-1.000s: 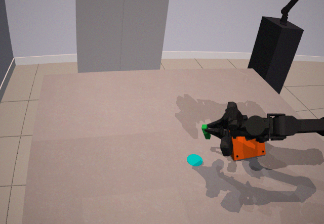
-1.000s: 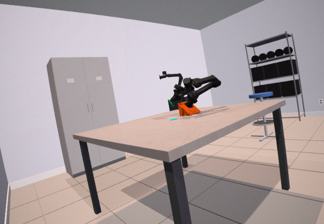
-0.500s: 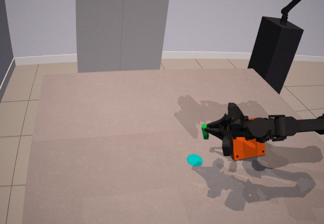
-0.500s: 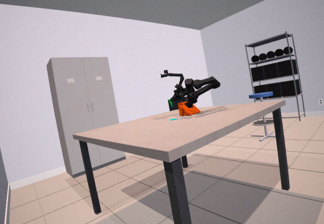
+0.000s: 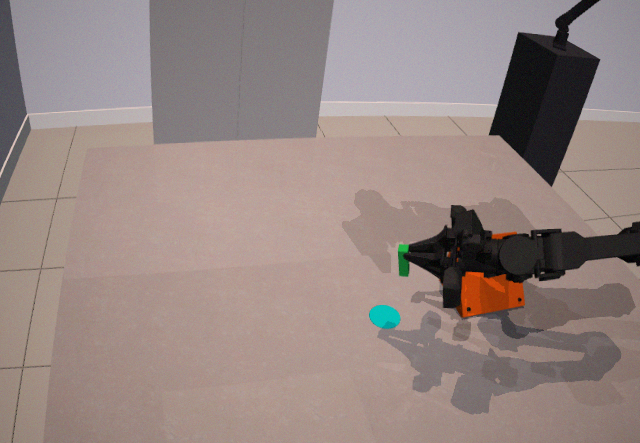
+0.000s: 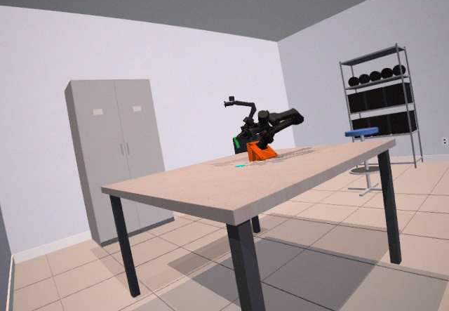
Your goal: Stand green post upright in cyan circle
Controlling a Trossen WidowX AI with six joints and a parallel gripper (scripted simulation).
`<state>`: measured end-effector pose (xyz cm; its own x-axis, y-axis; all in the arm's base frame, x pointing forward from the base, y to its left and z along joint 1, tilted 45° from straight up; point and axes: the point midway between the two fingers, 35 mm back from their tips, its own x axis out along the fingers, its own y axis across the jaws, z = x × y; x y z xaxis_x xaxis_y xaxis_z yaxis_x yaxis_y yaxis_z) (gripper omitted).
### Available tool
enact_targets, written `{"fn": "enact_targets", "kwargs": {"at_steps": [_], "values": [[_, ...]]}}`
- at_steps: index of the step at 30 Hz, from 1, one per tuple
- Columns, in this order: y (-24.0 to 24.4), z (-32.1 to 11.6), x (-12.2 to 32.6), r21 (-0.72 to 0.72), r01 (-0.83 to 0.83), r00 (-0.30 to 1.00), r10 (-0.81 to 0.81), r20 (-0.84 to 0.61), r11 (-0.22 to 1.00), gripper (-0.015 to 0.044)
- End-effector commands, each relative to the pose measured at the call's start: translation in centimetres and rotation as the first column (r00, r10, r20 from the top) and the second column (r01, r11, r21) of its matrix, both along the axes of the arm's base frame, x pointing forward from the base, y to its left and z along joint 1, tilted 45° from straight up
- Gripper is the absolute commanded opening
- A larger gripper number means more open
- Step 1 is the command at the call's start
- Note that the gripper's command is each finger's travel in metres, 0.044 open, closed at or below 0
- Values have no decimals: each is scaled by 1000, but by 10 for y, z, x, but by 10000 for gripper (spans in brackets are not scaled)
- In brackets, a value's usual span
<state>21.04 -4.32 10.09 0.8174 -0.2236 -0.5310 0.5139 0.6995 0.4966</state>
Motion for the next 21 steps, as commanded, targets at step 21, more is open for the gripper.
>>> {"fn": "enact_targets", "kwargs": {"at_steps": [21], "values": [[0, 1, 1, 54, 66, 982, -75, 173, 996, 23]]}}
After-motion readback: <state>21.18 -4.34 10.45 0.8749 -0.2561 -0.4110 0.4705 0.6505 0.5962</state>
